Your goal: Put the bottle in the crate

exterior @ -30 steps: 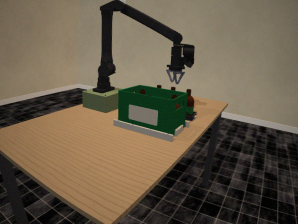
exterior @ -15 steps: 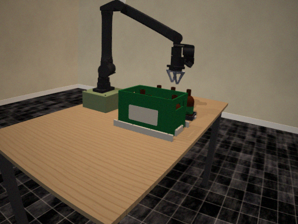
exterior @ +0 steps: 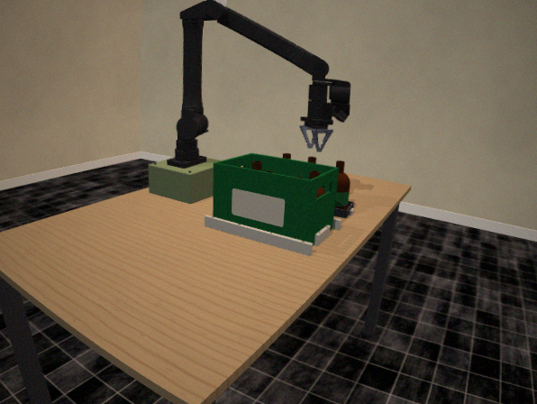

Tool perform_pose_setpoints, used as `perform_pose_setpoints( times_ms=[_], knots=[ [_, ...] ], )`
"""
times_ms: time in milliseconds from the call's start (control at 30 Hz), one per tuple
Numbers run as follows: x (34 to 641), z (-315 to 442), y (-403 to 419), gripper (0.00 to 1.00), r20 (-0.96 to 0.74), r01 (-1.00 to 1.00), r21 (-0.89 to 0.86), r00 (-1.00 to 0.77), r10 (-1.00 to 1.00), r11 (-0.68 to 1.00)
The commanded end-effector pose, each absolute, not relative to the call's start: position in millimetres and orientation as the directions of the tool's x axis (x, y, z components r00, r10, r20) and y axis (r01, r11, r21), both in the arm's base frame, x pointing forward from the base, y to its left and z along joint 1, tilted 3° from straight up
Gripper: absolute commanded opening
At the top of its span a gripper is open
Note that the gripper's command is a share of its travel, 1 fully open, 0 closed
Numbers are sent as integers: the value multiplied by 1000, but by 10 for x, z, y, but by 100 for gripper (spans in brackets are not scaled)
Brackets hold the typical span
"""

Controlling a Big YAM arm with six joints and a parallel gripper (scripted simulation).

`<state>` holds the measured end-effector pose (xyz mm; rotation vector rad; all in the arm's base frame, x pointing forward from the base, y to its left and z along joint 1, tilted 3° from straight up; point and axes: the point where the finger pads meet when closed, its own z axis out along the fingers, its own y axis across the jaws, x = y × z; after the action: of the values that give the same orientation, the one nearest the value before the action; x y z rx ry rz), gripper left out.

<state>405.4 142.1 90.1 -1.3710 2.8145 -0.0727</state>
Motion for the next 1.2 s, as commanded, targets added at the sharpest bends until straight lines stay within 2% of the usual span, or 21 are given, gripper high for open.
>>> perform_pose_setpoints(
  times_ms=[0,1167],
  knots=[
    [4033,810,1376,61,23,-790,-39,-612,-790,611],
    [3995,920,1357,61,-1,-789,-54,-612,-791,612]
  ],
)
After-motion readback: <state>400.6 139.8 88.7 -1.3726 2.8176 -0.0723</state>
